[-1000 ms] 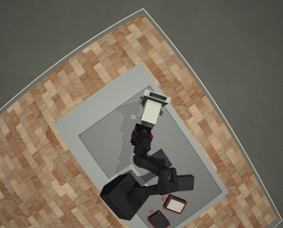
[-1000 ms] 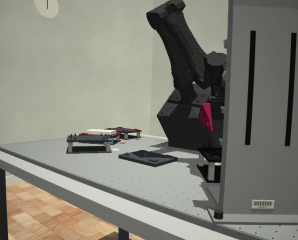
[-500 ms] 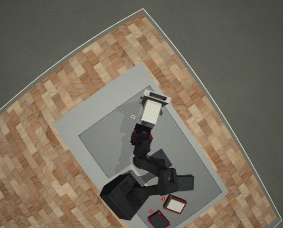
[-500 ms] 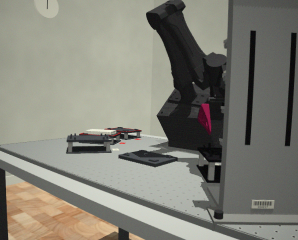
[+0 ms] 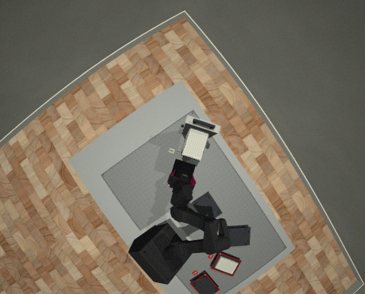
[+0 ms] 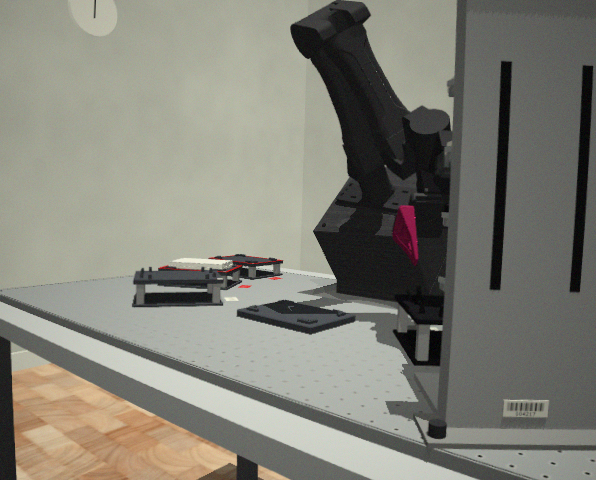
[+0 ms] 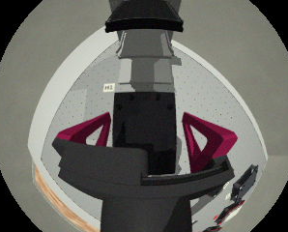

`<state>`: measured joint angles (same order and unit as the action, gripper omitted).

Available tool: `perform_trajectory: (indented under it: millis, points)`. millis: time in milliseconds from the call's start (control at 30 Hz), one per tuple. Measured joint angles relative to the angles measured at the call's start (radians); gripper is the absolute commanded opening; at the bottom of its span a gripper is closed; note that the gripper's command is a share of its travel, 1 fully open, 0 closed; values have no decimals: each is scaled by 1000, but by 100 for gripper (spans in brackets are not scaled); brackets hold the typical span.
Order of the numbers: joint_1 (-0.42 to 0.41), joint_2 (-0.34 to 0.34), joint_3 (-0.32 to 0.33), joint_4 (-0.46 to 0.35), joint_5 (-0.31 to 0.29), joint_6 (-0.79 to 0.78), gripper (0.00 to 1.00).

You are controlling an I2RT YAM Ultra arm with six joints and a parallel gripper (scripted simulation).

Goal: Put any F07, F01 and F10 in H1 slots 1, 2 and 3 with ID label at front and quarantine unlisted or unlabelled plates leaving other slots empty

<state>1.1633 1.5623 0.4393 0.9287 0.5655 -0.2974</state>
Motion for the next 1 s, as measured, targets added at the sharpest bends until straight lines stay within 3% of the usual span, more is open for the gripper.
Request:
perform_trajectory:
  millis: [1000]
  points:
    - [111, -179, -117, -65, 101, 24, 100]
